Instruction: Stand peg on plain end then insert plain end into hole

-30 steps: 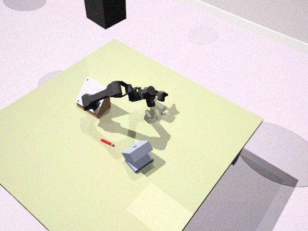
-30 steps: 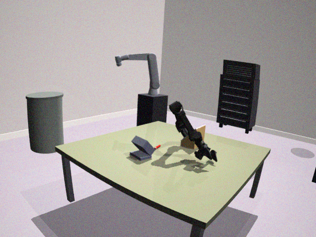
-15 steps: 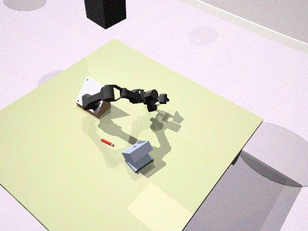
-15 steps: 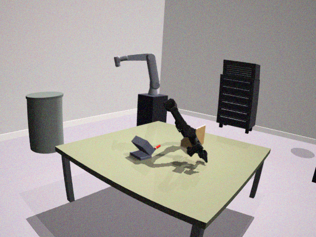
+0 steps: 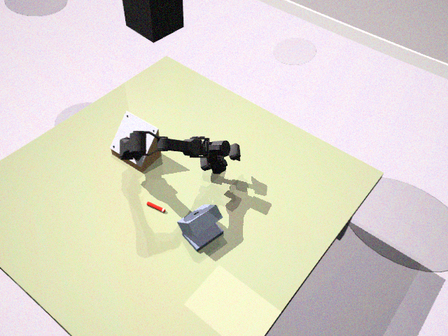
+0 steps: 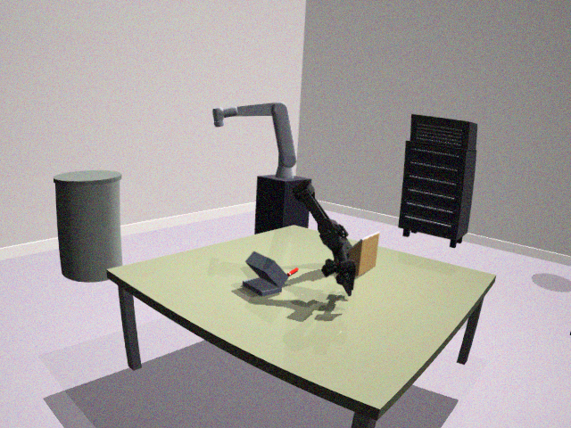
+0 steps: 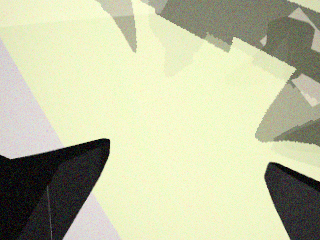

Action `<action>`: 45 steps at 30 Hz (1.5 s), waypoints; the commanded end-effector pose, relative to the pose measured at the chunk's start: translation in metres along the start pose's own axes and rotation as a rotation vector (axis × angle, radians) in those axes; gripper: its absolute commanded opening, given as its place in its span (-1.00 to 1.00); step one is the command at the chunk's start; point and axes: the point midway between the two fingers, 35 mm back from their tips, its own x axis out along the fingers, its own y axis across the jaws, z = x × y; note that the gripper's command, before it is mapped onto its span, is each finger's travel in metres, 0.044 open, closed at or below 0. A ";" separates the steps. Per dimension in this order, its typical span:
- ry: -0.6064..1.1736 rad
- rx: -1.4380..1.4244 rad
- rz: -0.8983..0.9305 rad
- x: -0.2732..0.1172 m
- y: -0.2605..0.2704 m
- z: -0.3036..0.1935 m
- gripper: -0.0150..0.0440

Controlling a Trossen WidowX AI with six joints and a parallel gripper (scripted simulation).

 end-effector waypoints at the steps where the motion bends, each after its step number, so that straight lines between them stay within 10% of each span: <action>1: -0.045 -0.104 -0.063 -0.020 -0.007 0.027 1.00; 45: 0.098 -1.046 -0.748 -0.243 -0.160 0.170 1.00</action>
